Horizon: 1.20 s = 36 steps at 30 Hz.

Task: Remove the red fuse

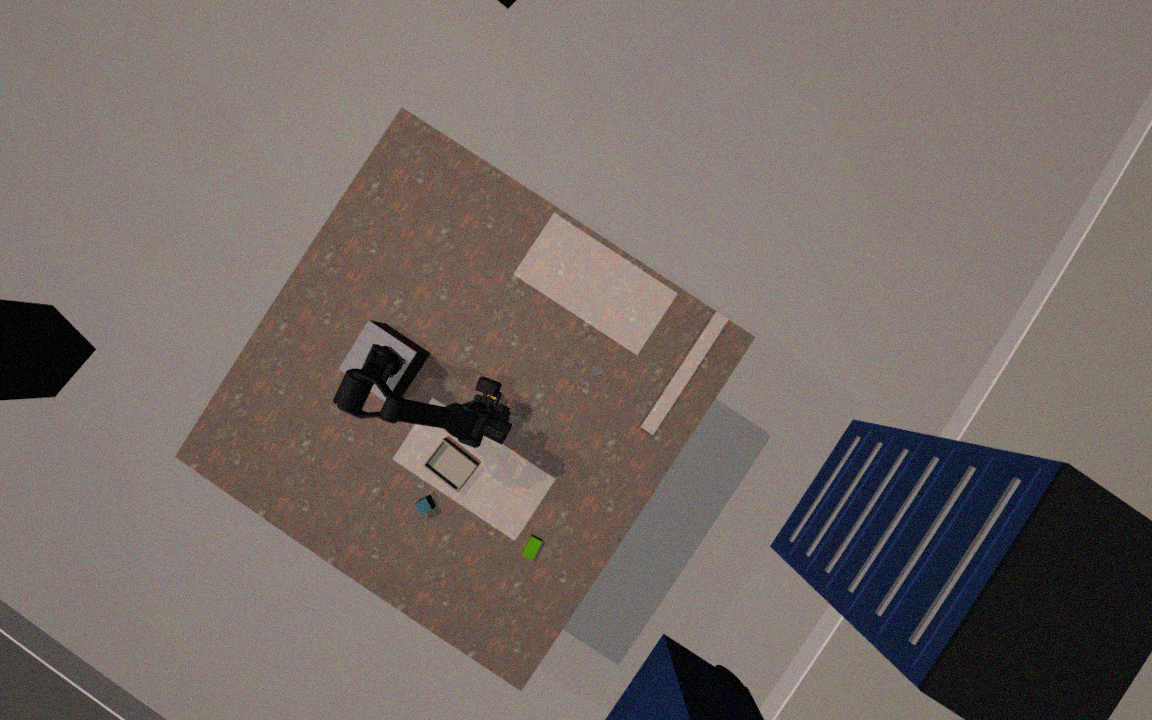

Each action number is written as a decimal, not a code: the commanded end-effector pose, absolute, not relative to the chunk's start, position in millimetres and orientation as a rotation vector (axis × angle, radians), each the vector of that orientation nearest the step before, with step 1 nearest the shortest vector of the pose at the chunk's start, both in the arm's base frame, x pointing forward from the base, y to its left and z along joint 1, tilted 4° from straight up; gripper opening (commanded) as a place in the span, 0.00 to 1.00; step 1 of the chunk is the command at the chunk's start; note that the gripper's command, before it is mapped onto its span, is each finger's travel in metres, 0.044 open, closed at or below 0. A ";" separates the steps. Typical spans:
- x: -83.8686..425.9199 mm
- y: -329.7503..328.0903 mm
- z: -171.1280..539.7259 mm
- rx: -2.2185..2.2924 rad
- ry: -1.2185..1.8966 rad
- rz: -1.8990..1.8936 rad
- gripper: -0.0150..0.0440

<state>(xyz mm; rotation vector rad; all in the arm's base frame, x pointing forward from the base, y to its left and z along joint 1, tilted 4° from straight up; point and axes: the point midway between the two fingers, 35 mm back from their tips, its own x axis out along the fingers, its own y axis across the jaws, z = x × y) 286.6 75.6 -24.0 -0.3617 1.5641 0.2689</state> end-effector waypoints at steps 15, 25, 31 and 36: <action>286.5 76.4 -14.2 -0.356 1.563 0.268 0.25; 286.4 76.8 -8.3 -0.356 1.563 0.268 0.25; 286.6 77.4 1.3 -0.356 1.563 0.268 0.25; 286.5 77.8 9.5 -0.356 1.563 0.268 0.25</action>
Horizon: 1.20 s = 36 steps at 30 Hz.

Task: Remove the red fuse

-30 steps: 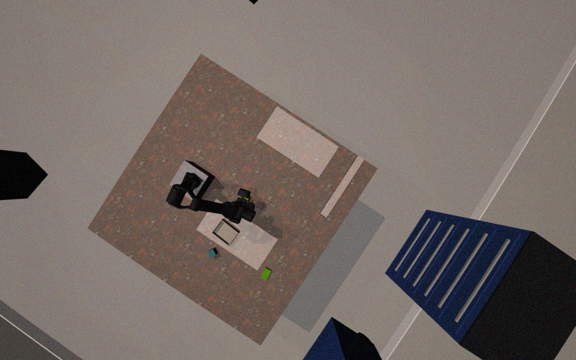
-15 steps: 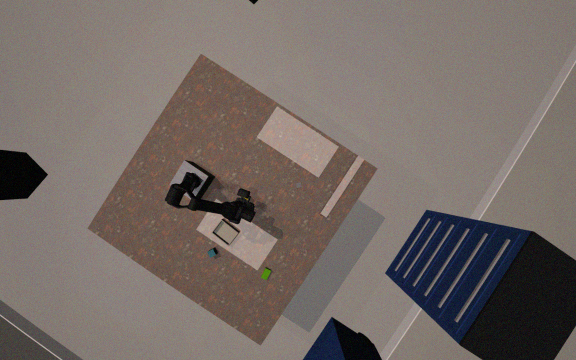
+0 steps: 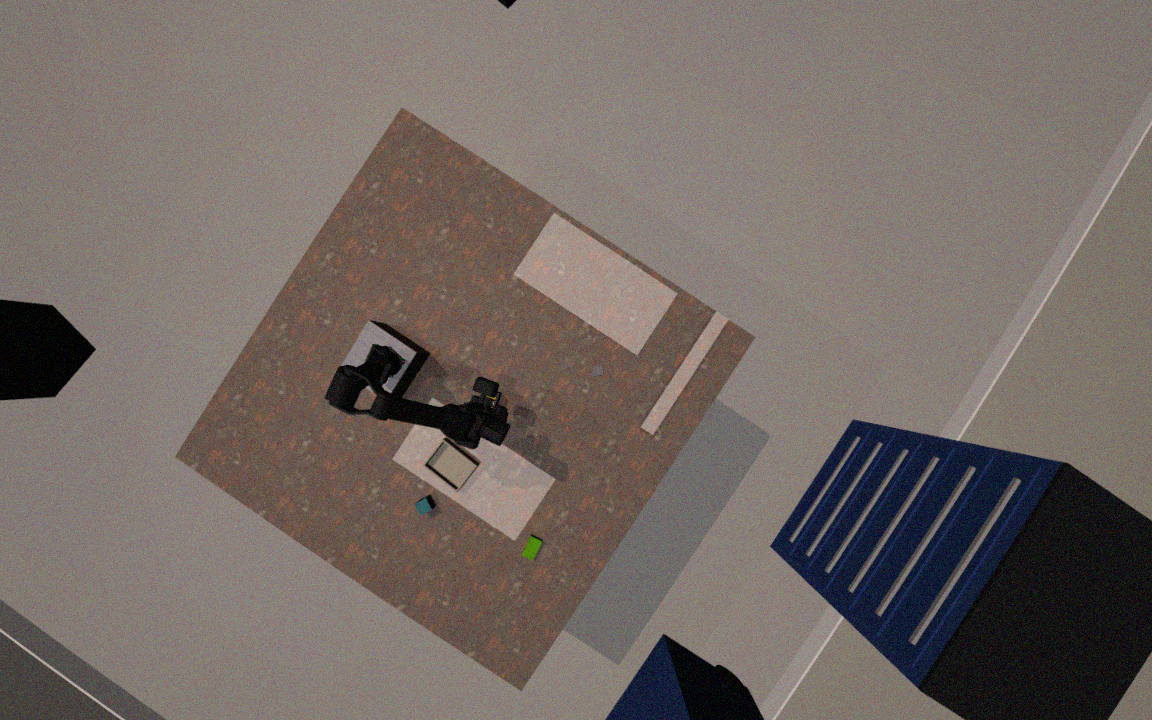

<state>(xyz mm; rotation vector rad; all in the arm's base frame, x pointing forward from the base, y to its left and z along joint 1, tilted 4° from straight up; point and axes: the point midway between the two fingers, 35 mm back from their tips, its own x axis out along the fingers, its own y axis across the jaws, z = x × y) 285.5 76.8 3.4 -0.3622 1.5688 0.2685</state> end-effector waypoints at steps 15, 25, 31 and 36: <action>308.1 30.7 15.6 -0.357 1.561 0.267 0.25; 321.8 -24.5 19.5 -0.360 1.560 0.263 0.25; 325.1 -59.6 21.8 -0.362 1.560 0.261 0.25; 324.9 -89.5 23.6 -0.365 1.561 0.258 0.25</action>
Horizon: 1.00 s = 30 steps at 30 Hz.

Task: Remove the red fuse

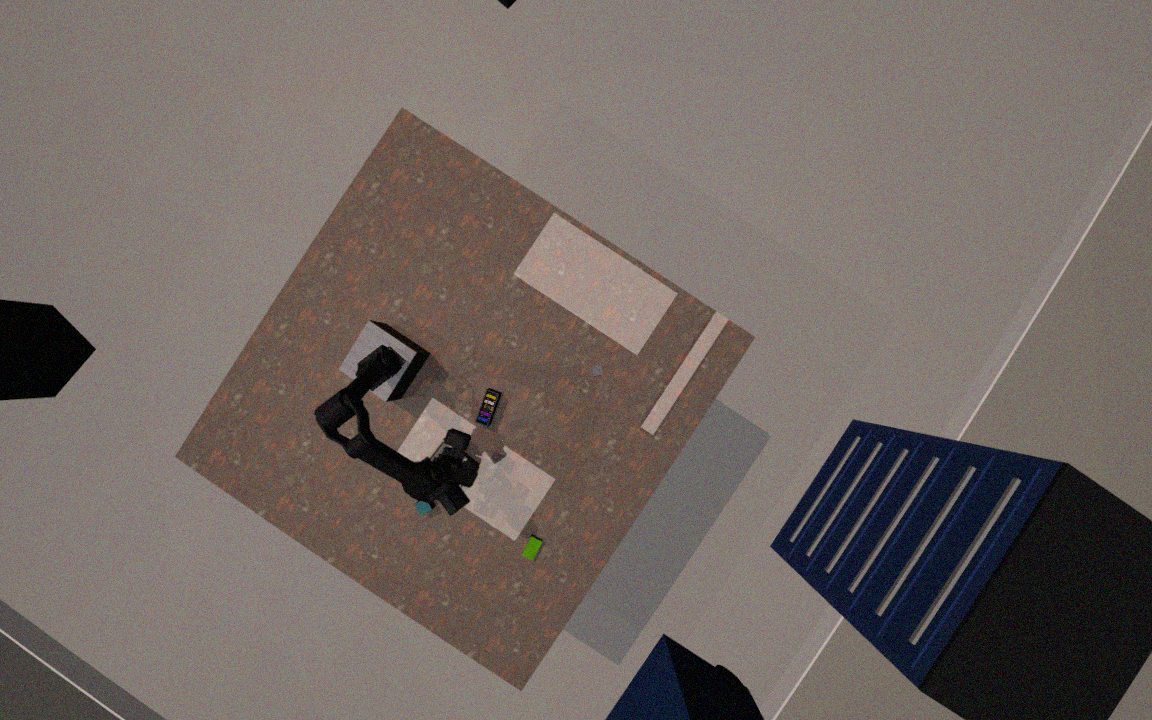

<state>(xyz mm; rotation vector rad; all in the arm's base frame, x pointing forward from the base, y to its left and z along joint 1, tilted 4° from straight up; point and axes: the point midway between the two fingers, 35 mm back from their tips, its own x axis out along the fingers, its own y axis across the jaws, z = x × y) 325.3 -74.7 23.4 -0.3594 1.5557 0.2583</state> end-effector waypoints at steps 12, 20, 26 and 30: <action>320.4 -129.1 23.7 -0.368 1.563 0.255 0.25; 320.8 -130.2 10.7 -0.368 1.563 0.255 0.25; 320.7 -130.9 1.1 -0.368 1.563 0.255 0.25; 320.5 -131.3 -5.3 -0.369 1.563 0.255 0.25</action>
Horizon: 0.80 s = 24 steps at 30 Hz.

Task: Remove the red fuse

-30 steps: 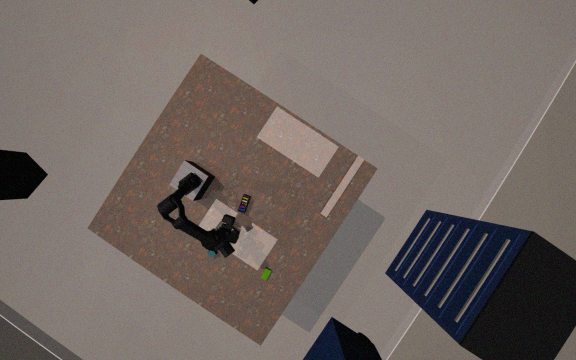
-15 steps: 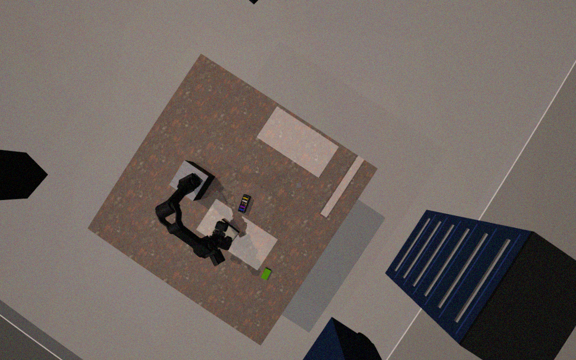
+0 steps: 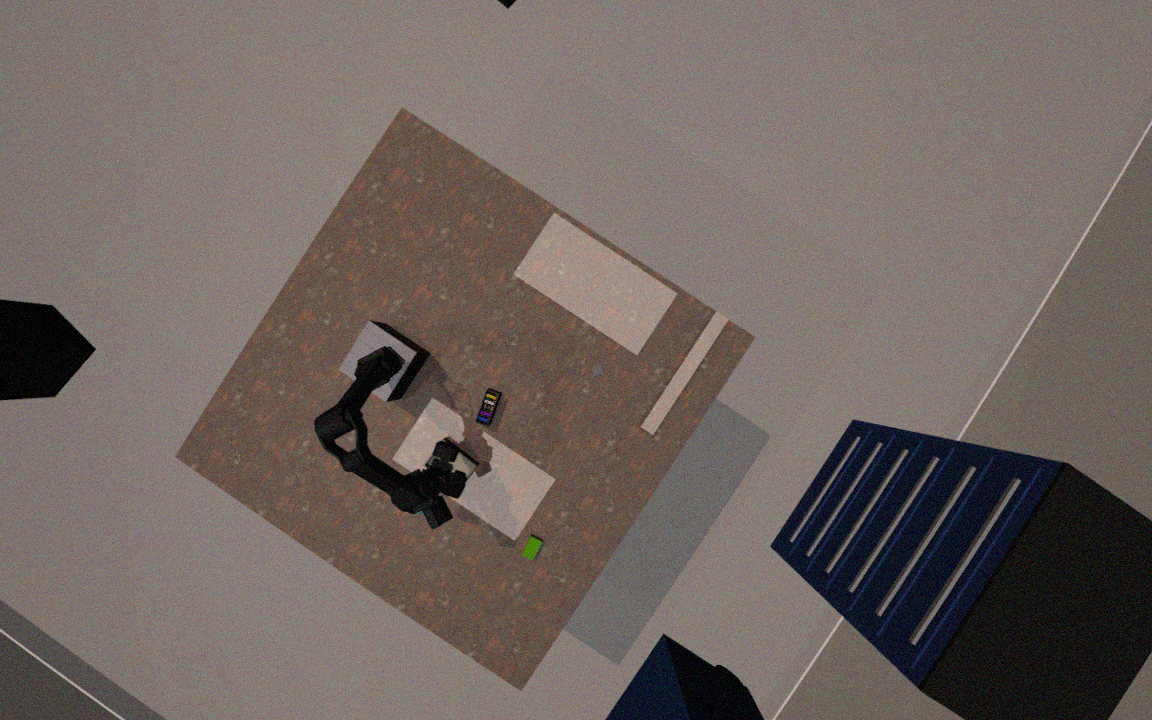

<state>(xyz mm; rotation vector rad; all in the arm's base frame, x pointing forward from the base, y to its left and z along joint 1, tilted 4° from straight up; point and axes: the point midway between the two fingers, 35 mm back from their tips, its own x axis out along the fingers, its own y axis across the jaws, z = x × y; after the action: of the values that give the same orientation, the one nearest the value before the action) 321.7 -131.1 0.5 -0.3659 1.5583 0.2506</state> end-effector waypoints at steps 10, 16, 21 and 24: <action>320.7 -131.6 -11.0 -0.365 1.561 0.252 0.34; 320.7 -131.6 -11.0 -0.365 1.561 0.252 0.61; 320.8 -131.4 -8.1 -0.365 1.561 0.252 0.81; 320.5 -129.2 23.0 -0.368 1.563 0.255 0.81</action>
<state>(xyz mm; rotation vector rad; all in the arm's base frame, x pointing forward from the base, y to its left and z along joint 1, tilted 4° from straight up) 316.3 -128.8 -1.1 -0.3577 1.5839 0.2676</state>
